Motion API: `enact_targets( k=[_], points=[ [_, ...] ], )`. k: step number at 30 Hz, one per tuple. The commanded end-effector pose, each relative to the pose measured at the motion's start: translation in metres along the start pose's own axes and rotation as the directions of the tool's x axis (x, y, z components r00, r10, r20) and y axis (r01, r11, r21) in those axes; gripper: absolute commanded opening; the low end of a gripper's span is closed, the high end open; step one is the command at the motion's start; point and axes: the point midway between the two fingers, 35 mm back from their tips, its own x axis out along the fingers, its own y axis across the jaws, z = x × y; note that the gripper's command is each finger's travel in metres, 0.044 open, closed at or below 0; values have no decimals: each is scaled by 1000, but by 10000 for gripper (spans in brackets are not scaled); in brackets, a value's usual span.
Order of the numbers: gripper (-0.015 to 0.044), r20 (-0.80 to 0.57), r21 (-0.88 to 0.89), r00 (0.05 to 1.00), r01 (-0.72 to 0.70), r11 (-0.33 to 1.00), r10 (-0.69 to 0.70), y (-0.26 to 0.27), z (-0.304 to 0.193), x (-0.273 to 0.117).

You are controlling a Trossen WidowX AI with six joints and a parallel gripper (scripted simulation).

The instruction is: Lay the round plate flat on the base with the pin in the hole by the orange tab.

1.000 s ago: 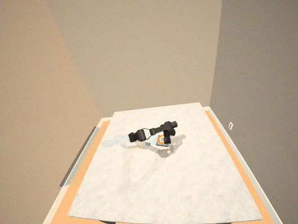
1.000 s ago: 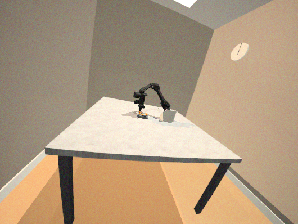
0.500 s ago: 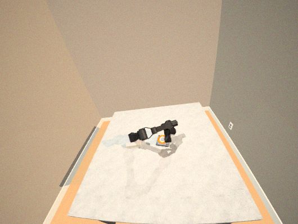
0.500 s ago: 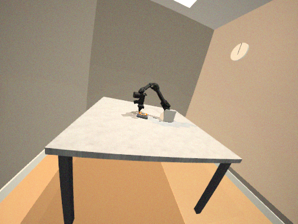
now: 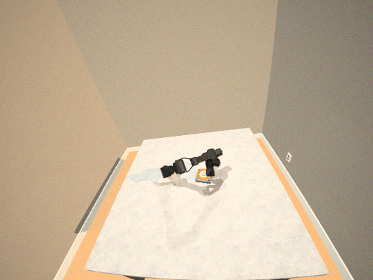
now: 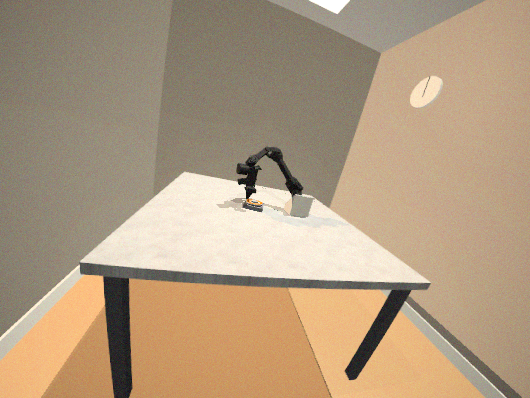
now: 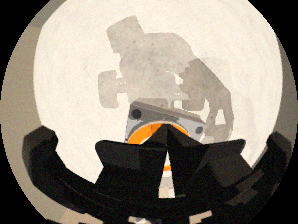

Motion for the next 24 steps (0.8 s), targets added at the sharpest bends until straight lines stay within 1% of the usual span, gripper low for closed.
enact_targets(
  k=[1, 24],
  points=[
    [0, -5, -2, 1000, -5, 1000, 5, 7, -1, 1],
    [0, -5, -2, 1000, -6, 1000, 6, 31, -10, -1]
  ],
)
